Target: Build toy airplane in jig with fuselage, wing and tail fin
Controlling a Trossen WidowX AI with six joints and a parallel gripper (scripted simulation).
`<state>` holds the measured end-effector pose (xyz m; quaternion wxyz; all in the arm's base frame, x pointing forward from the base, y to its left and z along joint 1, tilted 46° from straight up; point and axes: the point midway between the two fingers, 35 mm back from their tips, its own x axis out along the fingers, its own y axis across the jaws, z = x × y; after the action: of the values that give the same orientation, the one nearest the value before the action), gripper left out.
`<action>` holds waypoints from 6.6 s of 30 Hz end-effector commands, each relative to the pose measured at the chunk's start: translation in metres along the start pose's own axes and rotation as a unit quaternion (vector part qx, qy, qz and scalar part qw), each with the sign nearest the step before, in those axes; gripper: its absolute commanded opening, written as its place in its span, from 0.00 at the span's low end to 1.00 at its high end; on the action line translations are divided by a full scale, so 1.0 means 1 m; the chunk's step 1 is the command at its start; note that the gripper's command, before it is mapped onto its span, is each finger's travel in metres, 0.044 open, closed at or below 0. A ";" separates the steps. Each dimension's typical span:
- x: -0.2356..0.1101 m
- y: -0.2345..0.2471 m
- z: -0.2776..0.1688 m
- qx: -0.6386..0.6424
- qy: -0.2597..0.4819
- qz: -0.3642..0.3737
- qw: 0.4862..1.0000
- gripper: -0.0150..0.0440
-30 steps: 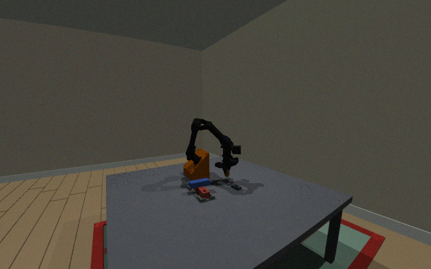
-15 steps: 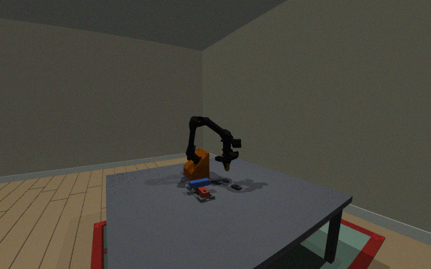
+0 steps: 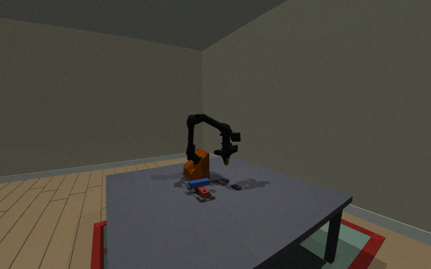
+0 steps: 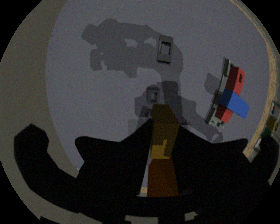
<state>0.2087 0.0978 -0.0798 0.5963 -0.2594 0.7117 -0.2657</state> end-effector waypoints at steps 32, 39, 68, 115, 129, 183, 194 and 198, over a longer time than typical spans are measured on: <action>0.000 -0.054 0.051 0.032 -0.006 0.034 0.999 0.25; 0.002 -0.068 0.060 0.054 -0.008 0.043 0.998 0.25; 0.016 -0.139 0.092 0.086 -0.015 0.042 0.995 0.25; 0.049 -0.275 0.097 0.118 0.001 -0.007 0.993 0.25; 0.049 -0.275 0.097 0.118 0.001 -0.008 0.993 0.36; 0.088 -0.277 0.097 0.120 0.000 -0.007 0.993 0.43; 0.088 -0.277 0.097 0.120 0.000 -0.007 0.993 0.69; 0.061 -0.276 0.101 0.119 0.000 -0.005 0.993 0.69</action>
<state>0.3049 -0.1664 0.0379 0.6165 -0.1907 0.6772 -0.3535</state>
